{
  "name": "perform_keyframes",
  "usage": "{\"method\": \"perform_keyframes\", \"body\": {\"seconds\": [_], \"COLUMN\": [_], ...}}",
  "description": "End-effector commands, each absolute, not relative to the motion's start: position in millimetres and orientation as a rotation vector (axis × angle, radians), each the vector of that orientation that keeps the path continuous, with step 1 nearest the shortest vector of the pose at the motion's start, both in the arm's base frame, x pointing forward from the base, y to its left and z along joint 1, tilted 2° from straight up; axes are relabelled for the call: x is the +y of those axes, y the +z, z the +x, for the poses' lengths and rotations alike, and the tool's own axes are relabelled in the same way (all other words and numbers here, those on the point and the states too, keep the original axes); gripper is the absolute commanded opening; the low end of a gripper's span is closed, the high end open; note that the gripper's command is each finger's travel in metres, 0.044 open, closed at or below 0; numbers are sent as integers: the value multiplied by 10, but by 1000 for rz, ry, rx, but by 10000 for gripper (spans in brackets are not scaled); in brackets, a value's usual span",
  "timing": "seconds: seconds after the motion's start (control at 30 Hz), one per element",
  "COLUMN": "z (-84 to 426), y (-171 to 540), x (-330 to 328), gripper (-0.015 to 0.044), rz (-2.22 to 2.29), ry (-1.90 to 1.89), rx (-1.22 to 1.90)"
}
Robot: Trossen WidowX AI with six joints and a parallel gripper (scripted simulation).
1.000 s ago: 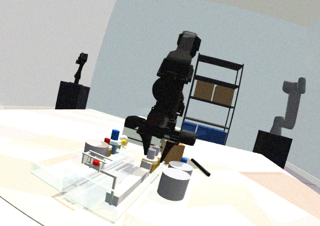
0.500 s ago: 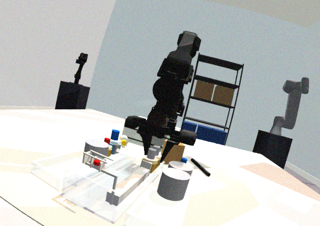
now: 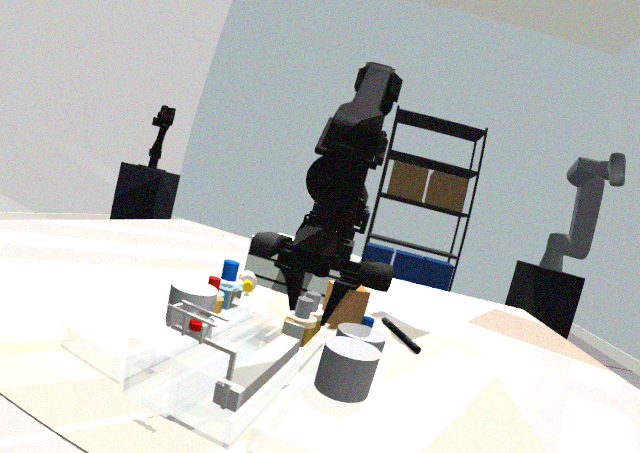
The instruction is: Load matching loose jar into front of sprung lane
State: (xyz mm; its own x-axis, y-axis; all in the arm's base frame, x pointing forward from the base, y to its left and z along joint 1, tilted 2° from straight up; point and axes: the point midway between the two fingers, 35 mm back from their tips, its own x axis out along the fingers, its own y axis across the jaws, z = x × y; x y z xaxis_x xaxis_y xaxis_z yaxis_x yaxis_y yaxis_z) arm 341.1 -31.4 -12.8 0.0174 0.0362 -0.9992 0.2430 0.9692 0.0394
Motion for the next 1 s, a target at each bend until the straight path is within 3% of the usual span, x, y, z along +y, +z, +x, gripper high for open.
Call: {"method": "perform_keyframes", "body": {"seconds": [0.0,0.97], "z": [3432,3367], "y": [-128,-130], "x": [-313,-302], "gripper": [0,0], "rz": [222,222], "ry": [-162,-162], "rx": [1537,1538]}}
